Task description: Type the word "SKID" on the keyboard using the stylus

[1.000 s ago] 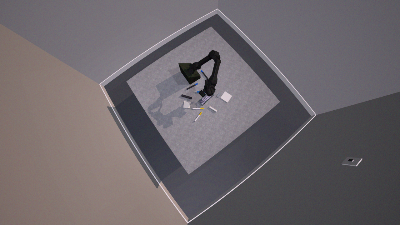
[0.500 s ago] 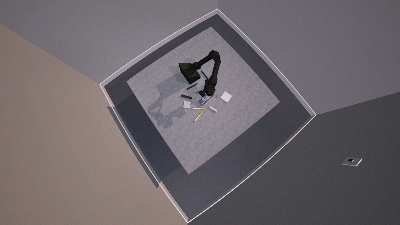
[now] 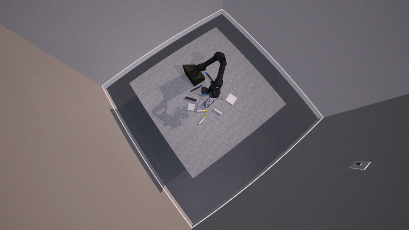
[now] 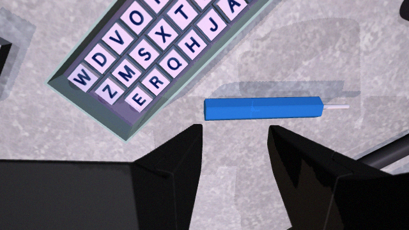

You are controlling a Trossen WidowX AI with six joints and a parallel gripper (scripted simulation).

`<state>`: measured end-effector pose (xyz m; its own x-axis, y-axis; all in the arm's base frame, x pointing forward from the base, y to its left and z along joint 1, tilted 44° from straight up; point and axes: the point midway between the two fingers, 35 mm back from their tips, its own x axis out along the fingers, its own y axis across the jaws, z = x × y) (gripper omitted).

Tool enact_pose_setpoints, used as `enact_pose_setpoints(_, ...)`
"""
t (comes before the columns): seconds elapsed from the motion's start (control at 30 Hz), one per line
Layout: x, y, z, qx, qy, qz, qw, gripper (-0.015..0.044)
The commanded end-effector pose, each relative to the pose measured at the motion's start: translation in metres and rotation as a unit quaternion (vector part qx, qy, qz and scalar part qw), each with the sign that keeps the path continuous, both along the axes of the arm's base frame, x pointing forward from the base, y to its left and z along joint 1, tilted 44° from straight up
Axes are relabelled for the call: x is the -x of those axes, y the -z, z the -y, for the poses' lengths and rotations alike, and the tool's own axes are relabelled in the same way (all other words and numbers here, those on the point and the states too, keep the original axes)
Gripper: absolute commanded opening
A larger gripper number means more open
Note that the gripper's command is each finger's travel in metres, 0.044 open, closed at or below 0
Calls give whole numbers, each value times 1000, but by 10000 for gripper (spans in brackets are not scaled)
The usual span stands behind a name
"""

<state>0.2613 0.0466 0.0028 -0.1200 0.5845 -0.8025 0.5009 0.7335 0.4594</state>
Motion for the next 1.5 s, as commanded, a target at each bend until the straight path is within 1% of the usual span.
enact_pose_setpoints(0.0, 23, 19, 3, 137, 295, -234, 916, 150)
enact_pose_setpoints(0.2, 32, 26, 5, 193, 406, -296, 843, 150)
enact_pose_setpoints(0.53, 41, 34, 10, 257, 574, -360, 690, 150)
enact_pose_setpoints(1.47, 41, 40, 5, 258, 576, -361, 686, 150)
